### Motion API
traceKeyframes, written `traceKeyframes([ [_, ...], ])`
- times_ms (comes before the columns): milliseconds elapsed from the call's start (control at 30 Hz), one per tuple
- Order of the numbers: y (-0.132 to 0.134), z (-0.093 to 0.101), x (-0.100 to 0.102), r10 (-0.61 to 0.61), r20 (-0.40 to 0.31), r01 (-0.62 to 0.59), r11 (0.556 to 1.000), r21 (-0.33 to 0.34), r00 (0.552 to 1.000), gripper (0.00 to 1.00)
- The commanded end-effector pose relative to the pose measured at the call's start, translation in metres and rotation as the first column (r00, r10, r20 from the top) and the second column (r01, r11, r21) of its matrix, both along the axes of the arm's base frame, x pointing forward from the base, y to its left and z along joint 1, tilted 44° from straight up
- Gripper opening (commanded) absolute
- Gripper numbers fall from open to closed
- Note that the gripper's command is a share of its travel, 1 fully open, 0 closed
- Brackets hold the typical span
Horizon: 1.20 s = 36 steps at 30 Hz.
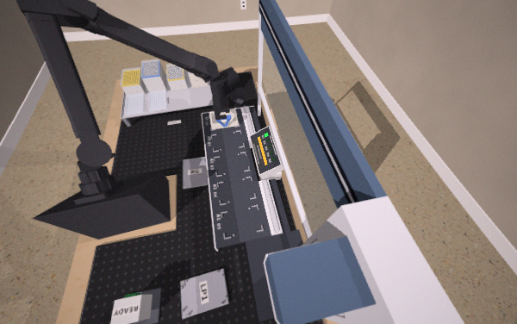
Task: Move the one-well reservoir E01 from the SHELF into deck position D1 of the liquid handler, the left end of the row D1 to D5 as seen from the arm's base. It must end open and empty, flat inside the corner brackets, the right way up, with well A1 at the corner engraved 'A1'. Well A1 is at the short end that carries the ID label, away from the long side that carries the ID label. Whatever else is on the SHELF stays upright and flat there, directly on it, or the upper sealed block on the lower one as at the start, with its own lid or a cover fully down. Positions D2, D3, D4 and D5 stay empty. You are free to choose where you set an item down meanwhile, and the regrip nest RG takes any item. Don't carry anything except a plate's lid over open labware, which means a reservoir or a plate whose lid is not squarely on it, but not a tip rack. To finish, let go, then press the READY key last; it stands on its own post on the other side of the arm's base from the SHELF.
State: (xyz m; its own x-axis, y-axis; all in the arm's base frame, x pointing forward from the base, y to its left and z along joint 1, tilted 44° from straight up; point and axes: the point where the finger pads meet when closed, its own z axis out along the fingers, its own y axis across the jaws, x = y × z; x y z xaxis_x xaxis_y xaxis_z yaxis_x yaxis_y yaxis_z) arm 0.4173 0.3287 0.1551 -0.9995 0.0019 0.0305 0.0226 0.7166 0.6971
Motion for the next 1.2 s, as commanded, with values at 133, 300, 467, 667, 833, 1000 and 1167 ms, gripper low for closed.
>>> traceKeyframes([
  [133,-0.007,0.024,0.008,-0.023,0.028,0.022,1.000,0.016,0.999,1.00],
  [300,-0.013,0.038,0.017,-0.021,0.057,0.020,0.999,0.026,0.998,1.00],
  [467,-0.018,0.043,0.017,-0.021,0.057,0.020,0.999,0.026,0.998,1.00],
  [667,-0.025,0.050,0.017,-0.021,0.058,0.020,0.999,0.026,0.998,1.00],
  [833,-0.031,0.056,0.016,-0.021,0.059,0.020,0.999,0.025,0.998,1.00],
  [1000,-0.035,0.059,0.017,-0.022,0.059,0.020,1.000,0.023,0.998,1.00],
  [1167,-0.040,0.066,0.016,-0.021,0.060,0.020,1.000,0.025,0.998,1.00],
])
